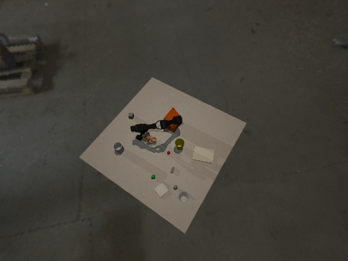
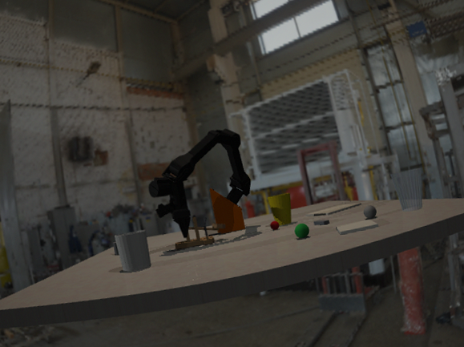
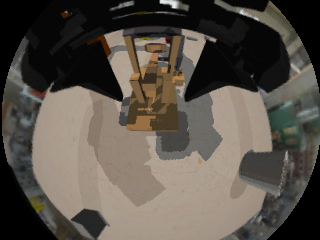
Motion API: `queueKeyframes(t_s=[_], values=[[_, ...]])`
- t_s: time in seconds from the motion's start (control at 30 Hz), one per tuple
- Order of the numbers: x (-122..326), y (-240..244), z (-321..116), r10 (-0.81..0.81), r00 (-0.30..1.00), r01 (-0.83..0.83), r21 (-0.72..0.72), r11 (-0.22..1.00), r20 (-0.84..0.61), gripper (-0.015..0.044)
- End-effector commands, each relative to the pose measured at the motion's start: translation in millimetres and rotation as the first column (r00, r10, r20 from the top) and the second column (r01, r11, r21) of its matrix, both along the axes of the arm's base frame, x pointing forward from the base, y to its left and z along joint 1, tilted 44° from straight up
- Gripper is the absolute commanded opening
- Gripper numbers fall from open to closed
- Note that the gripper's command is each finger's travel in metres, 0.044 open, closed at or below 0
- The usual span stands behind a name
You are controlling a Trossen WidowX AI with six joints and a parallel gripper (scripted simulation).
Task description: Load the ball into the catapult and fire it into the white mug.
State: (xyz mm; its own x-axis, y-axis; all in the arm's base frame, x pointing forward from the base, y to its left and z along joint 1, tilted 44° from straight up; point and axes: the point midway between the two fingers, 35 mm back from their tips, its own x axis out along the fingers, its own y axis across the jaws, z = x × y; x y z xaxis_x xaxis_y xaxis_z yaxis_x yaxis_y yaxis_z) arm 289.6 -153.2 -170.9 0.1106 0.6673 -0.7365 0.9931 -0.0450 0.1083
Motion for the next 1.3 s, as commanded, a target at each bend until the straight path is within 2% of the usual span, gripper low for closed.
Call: queueKeyframes(t_s=[0.0,0.07,0.4,0.63,0.8,0.97,1.27], values=[[-1,5,-5,-0.005,1.000,0.005,0.007,1.000,-0.005,0.0440],[-1,6,-5,-0.005,1.000,0.005,0.007,1.000,-0.005,0.0440],[0,3,-3,0.001,1.000,-0.001,0.001,1.000,-0.001,0.0177],[0,3,-3,0.001,1.000,-0.001,0.001,1.000,-0.001,0.0131],[-6,-29,31,0.001,1.000,-0.001,0.000,1.000,-0.003,0.0000],[-6,-31,33,0.018,1.000,-0.018,-0.003,1.000,0.012,0.0000],[-5,-30,33,0.239,0.949,-0.231,-0.059,0.971,0.206,0.0000]])
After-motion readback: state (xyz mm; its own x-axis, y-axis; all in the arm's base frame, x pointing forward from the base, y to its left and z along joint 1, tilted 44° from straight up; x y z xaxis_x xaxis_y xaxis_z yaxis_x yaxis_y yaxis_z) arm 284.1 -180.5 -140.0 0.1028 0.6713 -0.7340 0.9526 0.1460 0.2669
